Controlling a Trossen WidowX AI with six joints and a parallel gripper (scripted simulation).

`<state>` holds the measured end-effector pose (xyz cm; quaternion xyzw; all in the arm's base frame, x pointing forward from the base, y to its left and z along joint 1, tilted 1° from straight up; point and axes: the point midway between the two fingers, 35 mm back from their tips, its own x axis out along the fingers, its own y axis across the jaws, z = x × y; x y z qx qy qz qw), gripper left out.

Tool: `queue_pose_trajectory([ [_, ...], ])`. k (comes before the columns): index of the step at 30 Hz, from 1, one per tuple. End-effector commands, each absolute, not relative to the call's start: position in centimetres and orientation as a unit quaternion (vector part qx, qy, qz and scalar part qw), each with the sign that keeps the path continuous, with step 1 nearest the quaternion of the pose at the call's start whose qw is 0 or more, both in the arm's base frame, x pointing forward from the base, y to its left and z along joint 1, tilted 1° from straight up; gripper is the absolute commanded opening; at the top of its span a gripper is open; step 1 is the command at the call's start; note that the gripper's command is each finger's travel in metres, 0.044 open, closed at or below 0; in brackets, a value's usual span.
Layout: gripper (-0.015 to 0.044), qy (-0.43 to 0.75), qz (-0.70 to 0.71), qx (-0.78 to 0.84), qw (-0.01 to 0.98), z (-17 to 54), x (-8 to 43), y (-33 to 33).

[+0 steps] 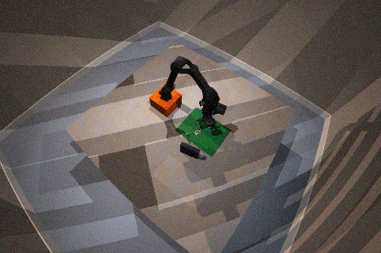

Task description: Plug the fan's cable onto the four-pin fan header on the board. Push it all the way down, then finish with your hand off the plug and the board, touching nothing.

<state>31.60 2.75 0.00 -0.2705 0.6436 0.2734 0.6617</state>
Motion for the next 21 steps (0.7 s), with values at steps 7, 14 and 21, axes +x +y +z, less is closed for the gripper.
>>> queue_pose_trajectory([
  [7, 0.0, 0.615, 0.339, -0.342, 0.625, 0.3, 31.8, -1.1],
  [14, 0.0, 0.572, 0.408, -0.414, 0.579, 0.3, 31.7, -5.2],
  [21, 0.0, 0.555, 0.43, -0.438, 0.562, 0.2, 31.5, -6.6],
])
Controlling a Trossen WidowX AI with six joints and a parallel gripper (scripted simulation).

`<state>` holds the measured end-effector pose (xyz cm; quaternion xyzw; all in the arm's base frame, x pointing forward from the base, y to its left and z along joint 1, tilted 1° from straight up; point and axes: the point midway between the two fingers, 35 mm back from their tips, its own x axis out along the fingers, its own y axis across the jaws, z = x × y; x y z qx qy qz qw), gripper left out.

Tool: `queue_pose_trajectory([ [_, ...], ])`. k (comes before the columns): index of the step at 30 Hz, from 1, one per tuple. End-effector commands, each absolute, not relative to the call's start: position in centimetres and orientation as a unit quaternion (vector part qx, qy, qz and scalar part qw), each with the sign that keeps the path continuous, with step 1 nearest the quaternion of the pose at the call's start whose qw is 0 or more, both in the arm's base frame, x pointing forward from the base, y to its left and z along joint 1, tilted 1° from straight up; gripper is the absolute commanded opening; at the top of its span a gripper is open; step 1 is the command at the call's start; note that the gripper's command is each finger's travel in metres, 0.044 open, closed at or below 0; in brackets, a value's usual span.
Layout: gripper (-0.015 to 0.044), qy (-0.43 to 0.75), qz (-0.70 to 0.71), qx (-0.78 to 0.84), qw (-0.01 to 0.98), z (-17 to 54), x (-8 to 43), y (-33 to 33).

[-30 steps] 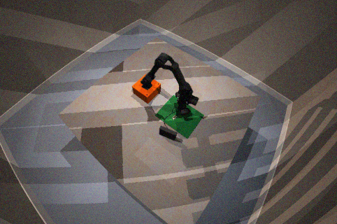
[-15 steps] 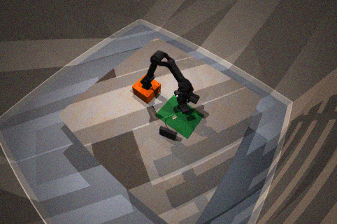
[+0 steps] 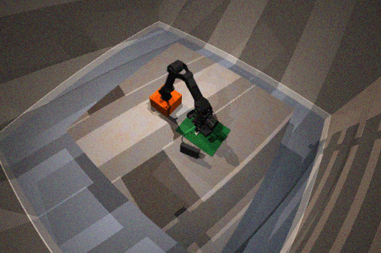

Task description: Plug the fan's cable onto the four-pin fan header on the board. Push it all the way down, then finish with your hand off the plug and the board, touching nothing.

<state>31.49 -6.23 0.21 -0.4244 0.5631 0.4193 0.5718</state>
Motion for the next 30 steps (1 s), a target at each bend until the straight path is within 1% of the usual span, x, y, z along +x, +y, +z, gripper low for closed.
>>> queue_pose_trajectory([
  [1, 0.0, 0.555, 0.43, -0.438, 0.562, 0.2, 31.5, -6.6],
  [25, 0.0, 0.555, 0.43, -0.437, 0.562, 0.4, 31.7, -6.0],
  [30, 0.0, 0.556, 0.429, -0.436, 0.563, -1.8, 31.7, -6.0],
])
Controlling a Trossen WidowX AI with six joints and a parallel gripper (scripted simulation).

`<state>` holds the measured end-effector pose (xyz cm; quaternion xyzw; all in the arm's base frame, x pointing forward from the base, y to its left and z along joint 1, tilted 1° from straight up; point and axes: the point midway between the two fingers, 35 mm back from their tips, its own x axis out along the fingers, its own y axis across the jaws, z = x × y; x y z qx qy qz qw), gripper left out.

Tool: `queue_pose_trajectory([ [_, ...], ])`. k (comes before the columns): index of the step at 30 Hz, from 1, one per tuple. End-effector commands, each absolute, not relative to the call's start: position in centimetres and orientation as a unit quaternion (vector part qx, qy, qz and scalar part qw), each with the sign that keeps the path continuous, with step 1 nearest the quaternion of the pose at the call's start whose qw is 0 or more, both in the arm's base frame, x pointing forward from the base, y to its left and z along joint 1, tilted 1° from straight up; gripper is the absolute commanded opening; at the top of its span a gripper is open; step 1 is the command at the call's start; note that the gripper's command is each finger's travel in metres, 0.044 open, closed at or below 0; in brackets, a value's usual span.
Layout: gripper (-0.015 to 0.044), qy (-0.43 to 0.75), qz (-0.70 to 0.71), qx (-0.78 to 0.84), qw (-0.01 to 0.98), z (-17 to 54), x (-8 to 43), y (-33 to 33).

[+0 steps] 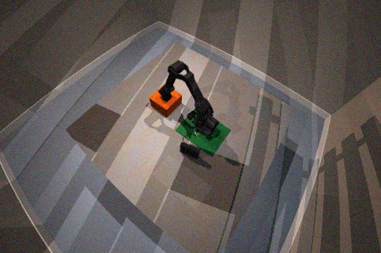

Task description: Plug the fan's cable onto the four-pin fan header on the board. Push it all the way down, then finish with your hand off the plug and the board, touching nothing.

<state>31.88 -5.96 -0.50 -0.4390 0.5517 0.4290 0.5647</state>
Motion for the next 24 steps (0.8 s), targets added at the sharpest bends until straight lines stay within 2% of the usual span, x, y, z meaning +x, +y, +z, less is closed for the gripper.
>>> queue_pose_trajectory([
  [1, 0.0, 0.556, 0.429, -0.436, 0.563, -1.83, 31.66, -5.95],
  [24, 0.0, 0.555, 0.43, -0.437, 0.562, -1.82, 31.84, -6.03],
])
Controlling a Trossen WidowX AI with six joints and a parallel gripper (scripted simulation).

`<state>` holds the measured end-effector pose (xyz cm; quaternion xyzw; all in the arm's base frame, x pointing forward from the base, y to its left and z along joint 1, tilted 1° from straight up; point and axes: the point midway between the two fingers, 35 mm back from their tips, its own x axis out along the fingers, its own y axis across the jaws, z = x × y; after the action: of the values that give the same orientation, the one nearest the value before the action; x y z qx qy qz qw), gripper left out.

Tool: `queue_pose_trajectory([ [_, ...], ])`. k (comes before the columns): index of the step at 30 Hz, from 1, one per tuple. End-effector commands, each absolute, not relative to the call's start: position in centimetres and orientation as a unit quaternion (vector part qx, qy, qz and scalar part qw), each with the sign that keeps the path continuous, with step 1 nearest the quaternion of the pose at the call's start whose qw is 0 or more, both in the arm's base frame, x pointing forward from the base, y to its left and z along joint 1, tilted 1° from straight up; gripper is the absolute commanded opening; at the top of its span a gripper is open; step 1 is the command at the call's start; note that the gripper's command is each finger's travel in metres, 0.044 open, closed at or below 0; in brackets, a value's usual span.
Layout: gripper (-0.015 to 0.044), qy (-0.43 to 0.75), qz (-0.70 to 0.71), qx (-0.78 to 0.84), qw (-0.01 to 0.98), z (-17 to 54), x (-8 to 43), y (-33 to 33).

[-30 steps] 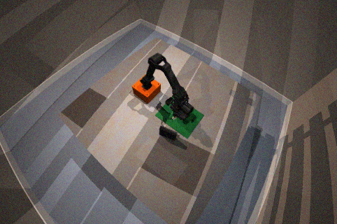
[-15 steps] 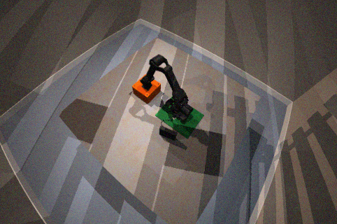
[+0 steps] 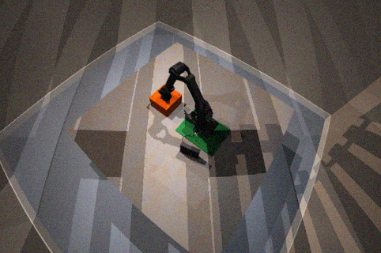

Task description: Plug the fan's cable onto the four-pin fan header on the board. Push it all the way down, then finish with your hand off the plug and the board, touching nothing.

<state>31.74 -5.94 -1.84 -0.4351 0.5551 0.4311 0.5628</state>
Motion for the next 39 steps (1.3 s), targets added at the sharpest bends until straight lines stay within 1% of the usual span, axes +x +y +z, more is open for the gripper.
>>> queue_pose_trajectory([
  [1, 0.0, 0.555, 0.43, -0.437, 0.562, -1.82, 31.84, -6.03],
  [39, 0.0, 0.554, 0.431, -0.438, 0.561, -2.43, 31.76, -6.0],
])
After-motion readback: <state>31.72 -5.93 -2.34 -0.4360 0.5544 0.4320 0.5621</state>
